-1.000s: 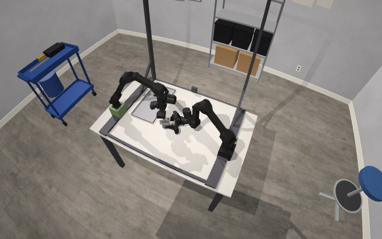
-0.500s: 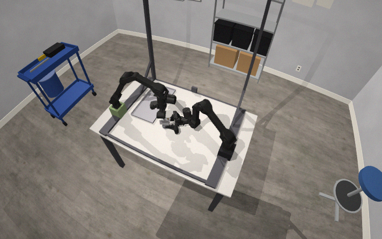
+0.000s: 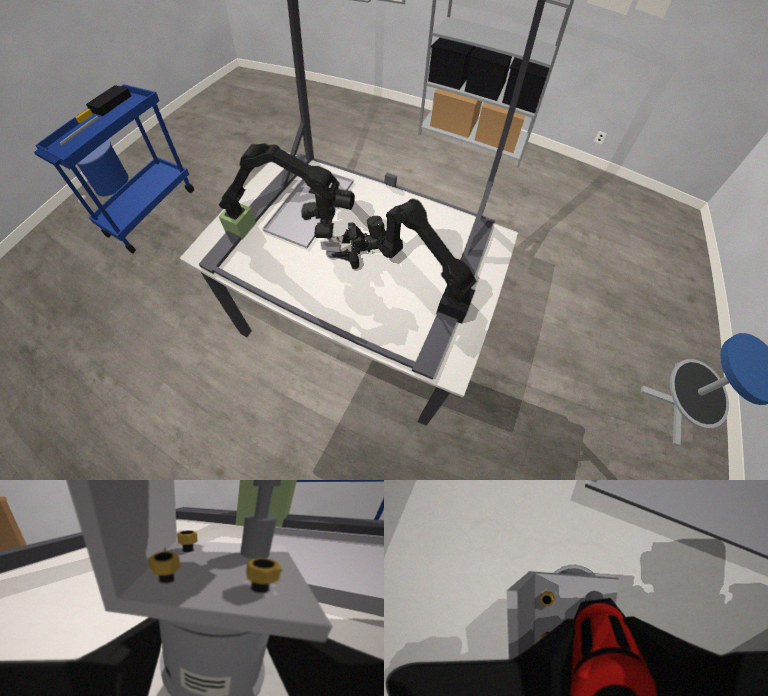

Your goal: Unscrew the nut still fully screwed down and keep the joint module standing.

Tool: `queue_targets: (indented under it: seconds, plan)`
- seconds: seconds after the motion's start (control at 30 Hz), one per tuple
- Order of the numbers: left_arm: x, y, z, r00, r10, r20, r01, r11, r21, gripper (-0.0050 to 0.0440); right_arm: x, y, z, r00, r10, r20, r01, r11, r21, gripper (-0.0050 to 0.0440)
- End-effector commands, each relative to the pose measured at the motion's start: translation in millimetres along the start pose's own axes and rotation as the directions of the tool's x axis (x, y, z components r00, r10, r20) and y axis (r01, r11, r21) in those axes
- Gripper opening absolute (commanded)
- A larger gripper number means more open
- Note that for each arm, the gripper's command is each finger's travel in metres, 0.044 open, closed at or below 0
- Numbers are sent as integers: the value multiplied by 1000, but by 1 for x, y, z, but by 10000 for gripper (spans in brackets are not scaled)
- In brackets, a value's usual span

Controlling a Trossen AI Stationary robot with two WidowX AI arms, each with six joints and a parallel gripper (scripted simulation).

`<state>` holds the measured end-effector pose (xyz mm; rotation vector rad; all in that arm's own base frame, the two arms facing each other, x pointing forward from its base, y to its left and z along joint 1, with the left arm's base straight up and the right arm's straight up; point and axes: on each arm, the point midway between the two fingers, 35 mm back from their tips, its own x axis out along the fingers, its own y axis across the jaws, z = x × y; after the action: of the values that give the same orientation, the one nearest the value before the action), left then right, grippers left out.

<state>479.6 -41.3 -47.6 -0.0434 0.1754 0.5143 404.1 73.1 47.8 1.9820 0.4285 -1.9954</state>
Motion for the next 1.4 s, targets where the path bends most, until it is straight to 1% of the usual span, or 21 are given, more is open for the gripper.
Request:
queue_targets:
  seconds: [0.0, 0.23, 0.6, 0.63, 1.33, 1.37]
  plan:
    - [3, -4, 16, 1000, -2, 27, 3, 1000, -27, 245, -15, 1, -5, 999, 13, -40, -13, 1000, 0, 130]
    - [3, -4, 16, 1000, -2, 27, 3, 1000, -27, 245, -17, 0, -3, 999, 18, -44, -18, 1000, 2, 130]
    - [3, -4, 16, 1000, -2, 27, 3, 1000, -27, 245, -8, 0, -2, 999, 13, -30, -13, 1000, 1, 130]
    - [3, -4, 16, 1000, -2, 27, 3, 1000, -27, 245, -12, 1, -5, 999, 13, -40, -13, 1000, 0, 130]
    - [3, -4, 16, 1000, -2, 27, 3, 1000, -27, 245, -12, 1, -5, 999, 13, -40, -13, 1000, 0, 130]
    - [3, -4, 16, 1000, -2, 27, 3, 1000, -27, 245, -9, 0, -2, 999, 13, -31, -15, 999, -49, 130]
